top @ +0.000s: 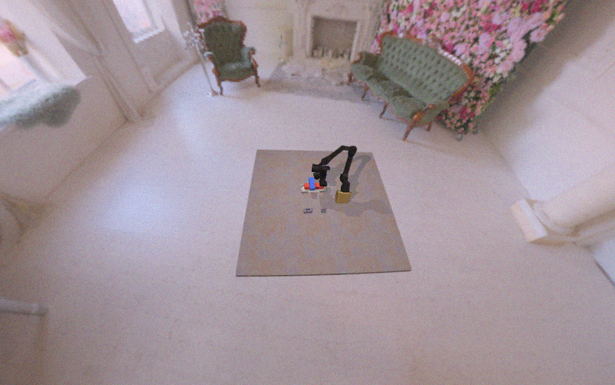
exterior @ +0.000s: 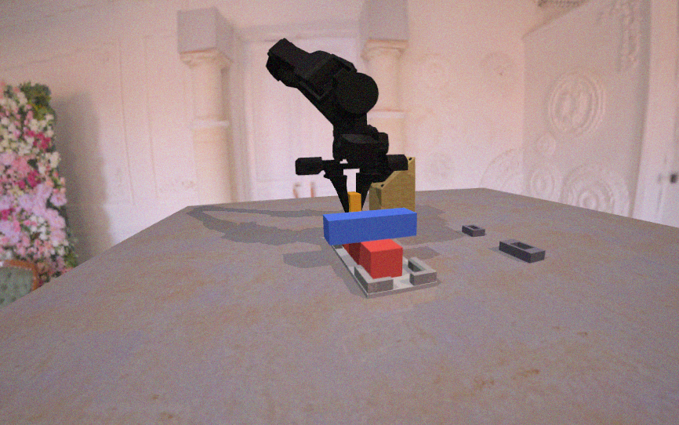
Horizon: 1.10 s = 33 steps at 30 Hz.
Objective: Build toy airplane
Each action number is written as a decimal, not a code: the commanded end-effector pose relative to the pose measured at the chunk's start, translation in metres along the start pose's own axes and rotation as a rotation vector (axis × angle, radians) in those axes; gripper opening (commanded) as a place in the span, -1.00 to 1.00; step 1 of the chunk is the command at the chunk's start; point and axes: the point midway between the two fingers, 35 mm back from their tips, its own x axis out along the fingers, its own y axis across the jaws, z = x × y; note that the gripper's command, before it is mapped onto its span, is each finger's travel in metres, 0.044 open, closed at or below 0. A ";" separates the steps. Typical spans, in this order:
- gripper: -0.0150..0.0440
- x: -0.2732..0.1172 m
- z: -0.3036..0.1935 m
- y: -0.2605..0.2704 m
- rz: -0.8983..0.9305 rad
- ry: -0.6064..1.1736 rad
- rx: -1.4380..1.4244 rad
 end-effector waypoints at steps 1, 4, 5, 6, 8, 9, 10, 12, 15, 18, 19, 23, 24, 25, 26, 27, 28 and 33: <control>-0.27 0.003 -0.002 0.001 -0.001 0.007 -0.001; -0.27 0.003 -0.002 0.001 -0.001 0.007 -0.001; -0.27 0.003 -0.002 0.001 -0.001 0.007 -0.001; -0.27 0.003 -0.002 0.001 -0.001 0.007 -0.001; -0.27 0.003 -0.002 0.001 -0.001 0.007 -0.001; -0.29 0.000 0.000 0.000 0.000 0.001 0.000; -0.32 0.000 0.000 0.000 0.000 0.001 0.000; -0.36 0.000 0.000 0.000 0.000 0.001 0.000; -0.43 0.000 0.000 0.000 0.000 0.001 0.000; -0.49 0.000 0.000 0.000 0.000 0.001 0.000; -0.49 0.000 0.000 0.000 0.000 0.001 0.000; -0.31 0.000 0.000 0.000 0.000 0.001 0.000; -0.22 0.000 0.000 0.000 0.000 0.001 0.000; -0.14 0.000 0.000 0.000 0.000 0.001 0.000; -0.05 0.000 0.000 0.000 0.000 0.001 0.000; 0.04 0.000 0.000 0.000 0.000 0.001 0.000; 0.13 0.000 0.000 0.000 0.000 0.001 0.000; 0.39 0.000 0.000 0.000 0.000 0.001 0.000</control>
